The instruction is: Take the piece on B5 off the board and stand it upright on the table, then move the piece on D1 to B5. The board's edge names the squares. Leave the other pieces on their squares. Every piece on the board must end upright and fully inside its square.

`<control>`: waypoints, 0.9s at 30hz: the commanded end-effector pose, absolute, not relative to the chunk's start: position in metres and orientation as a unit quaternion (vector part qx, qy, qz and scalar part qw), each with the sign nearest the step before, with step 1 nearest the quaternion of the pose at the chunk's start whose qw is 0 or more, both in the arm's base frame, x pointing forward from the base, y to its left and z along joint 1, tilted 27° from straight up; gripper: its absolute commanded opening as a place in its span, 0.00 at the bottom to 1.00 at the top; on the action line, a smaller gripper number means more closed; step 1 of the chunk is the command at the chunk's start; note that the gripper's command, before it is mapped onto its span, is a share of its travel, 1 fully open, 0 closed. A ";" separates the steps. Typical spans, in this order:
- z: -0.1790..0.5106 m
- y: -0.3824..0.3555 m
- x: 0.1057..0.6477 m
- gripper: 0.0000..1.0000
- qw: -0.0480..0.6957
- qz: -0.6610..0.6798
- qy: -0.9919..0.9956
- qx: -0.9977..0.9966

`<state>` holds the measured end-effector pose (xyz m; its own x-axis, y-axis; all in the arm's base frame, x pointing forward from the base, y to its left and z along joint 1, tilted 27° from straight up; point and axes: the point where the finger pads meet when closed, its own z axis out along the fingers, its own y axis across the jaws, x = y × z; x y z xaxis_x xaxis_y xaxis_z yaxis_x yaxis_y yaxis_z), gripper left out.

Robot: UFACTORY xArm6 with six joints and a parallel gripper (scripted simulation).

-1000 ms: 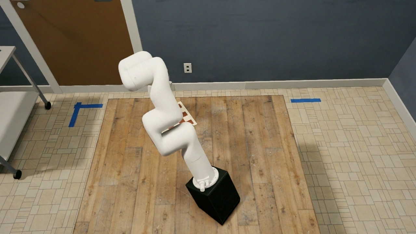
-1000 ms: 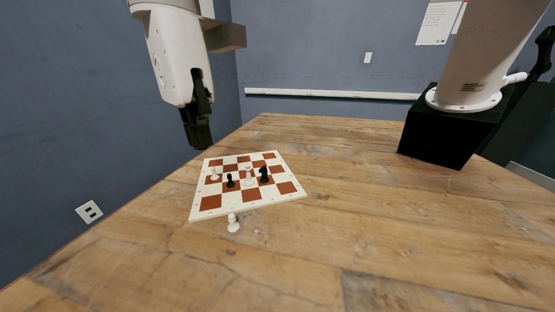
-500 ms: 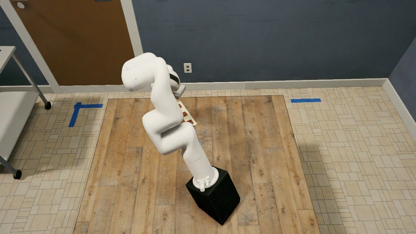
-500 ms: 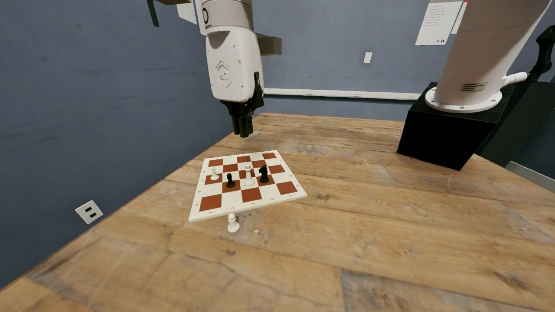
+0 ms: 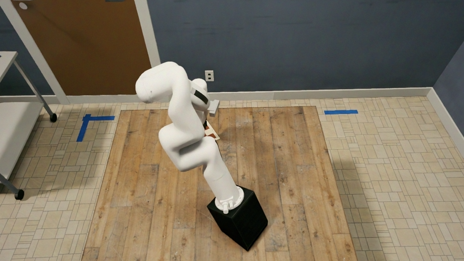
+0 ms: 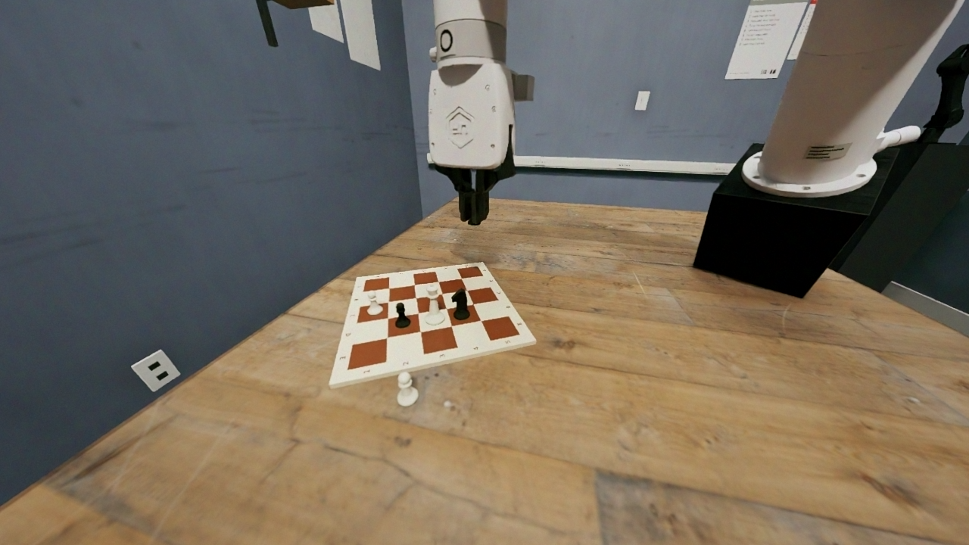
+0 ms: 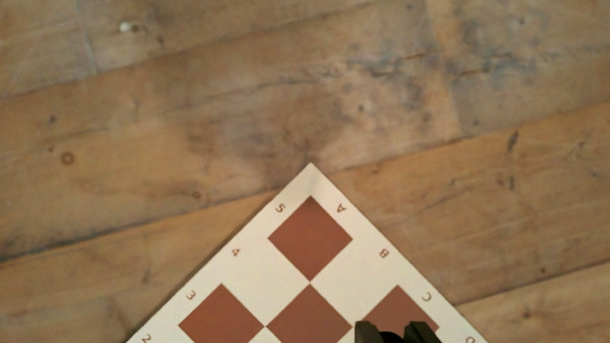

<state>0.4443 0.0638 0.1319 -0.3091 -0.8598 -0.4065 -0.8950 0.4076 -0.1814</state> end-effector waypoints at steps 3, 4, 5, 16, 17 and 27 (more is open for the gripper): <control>0.133 0.062 0.443 0.00 0.232 0.040 0.805 -0.545; 0.133 0.062 0.443 0.00 0.232 0.040 0.805 -0.545; 0.133 0.062 0.443 0.00 0.232 0.040 0.805 -0.545; 0.119 0.067 0.449 0.00 0.232 0.040 0.805 -0.545; 0.115 0.068 0.450 0.00 0.232 0.040 0.805 -0.545; 0.074 0.083 0.465 0.00 0.232 0.040 0.805 -0.545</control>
<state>0.4553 0.0761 0.0908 -0.3032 -0.8601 -0.4103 -0.8970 0.4029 -0.1817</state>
